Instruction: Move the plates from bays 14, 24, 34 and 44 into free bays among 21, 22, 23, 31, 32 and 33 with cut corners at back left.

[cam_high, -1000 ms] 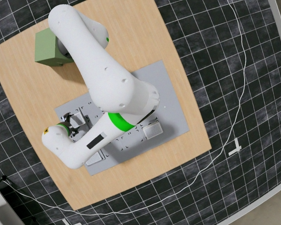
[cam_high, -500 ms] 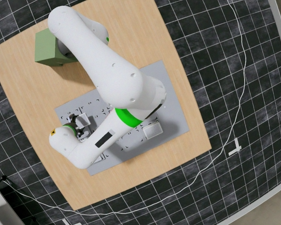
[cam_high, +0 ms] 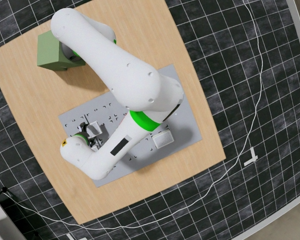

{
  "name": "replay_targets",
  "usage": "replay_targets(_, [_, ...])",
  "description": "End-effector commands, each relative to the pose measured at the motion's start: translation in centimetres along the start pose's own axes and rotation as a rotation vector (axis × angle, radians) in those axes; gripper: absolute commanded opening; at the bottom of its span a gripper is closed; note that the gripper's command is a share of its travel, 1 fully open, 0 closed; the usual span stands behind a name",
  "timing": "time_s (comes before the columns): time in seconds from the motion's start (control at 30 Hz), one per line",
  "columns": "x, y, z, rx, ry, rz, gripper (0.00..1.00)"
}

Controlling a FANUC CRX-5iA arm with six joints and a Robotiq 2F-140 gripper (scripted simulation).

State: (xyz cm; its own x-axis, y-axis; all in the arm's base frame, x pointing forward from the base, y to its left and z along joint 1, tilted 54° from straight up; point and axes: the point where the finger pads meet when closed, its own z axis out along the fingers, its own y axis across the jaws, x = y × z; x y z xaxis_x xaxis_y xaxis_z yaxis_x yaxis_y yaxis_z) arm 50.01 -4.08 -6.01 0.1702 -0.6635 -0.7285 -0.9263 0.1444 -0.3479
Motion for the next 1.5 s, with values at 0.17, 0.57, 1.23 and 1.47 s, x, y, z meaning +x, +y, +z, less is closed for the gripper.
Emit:
replay_targets(0.17, [-1.7, -1.2, -0.1, 0.001, 0.001, 0.0, 0.1])
replay_targets(0.57, [-3.9, -2.6, -0.1, 0.001, 0.001, 0.0, 0.1])
replay_targets(1.23, [-7.5, -5.0, -0.1, 0.001, 0.001, 0.0, 0.1])
replay_targets(1.47, [-7.5, -5.0, -0.1, 0.001, 0.001, 0.0, 0.1])
